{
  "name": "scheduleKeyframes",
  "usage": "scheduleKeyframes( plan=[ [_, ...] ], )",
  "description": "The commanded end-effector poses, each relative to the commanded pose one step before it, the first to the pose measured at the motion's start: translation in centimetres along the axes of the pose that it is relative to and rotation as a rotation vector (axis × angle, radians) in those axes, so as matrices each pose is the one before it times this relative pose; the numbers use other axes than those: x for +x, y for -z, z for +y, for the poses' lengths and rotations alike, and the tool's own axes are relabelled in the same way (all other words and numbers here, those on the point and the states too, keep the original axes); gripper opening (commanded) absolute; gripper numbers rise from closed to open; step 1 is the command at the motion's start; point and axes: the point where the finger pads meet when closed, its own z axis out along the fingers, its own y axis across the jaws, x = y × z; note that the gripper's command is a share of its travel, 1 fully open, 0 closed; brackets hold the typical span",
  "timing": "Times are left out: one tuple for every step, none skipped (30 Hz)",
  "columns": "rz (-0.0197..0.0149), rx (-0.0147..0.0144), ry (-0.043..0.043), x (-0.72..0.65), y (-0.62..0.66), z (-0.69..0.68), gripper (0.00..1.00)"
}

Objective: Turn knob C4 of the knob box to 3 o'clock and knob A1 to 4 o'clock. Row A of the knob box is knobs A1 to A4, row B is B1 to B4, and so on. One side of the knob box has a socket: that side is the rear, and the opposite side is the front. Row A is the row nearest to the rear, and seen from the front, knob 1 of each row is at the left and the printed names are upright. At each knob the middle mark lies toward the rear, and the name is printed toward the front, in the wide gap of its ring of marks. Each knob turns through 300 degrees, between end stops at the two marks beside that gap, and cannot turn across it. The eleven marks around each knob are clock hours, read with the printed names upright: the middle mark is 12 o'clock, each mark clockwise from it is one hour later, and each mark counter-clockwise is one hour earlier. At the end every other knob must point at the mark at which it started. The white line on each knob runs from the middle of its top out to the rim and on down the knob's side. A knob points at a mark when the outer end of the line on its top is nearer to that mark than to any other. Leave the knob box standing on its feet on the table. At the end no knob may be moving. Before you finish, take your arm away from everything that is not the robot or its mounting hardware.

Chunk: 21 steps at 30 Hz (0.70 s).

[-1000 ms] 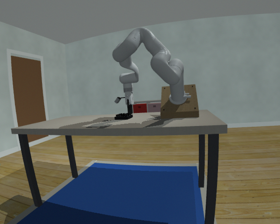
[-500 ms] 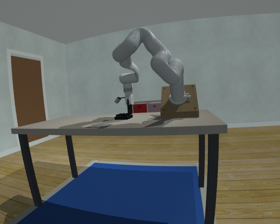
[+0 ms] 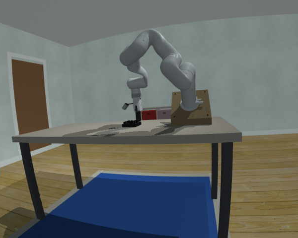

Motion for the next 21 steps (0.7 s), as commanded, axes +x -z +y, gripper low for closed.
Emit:
scheduleKeyframes(
  plan=[
    [0.00255, -0.00141, 0.00080, 0.110, 0.101, 0.035, 0.19],
    [0.00000, 0.00000, 0.00000, 0.000, 0.000, 0.000, 0.19],
    [0.00000, 0.00000, 0.00000, 0.000, 0.000, 0.000, 0.19],
    [0.00000, 0.00000, 0.00000, 0.000, 0.000, 0.000, 0.19],
    [0.00000, 0.00000, 0.00000, 0.000, 0.000, 0.000, 0.19],
    [0.00000, 0.00000, 0.00000, 0.000, 0.000, 0.000, 0.19],
    [0.00000, 0.00000, 0.00000, 0.000, 0.000, 0.000, 0.08],
    [0.00000, 0.00000, 0.00000, 0.000, 0.000, 0.000, 0.08],
    [0.00000, 0.00000, 0.00000, 0.000, 0.000, 0.000, 0.08],
    [0.00000, 0.00000, 0.00000, 0.000, 0.000, 0.000, 0.08],
    [0.00000, 0.00000, 0.00000, 0.000, 0.000, 0.000, 0.08],
    [0.00000, 0.00000, 0.00000, 0.000, 0.000, 0.000, 0.08],
    [0.00000, 0.00000, 0.00000, 0.000, 0.000, 0.000, 0.08],
    [0.00000, 0.00000, 0.00000, 0.000, 0.000, 0.000, 0.08],
    [0.00000, 0.00000, 0.00000, 0.000, 0.000, 0.000, 0.08],
    [0.00000, 0.00000, 0.00000, 0.000, 0.000, 0.000, 0.08],
    [0.00000, 0.00000, 0.00000, 0.000, 0.000, 0.000, 0.08],
    [0.00000, 0.00000, 0.00000, 0.000, 0.000, 0.000, 0.08],
    [0.00000, 0.00000, 0.00000, 0.000, 0.000, 0.000, 0.08],
    [0.00000, 0.00000, 0.00000, 0.000, 0.000, 0.000, 0.08],
    [0.00000, 0.00000, 0.00000, 0.000, 0.000, 0.000, 0.08]
  ],
)
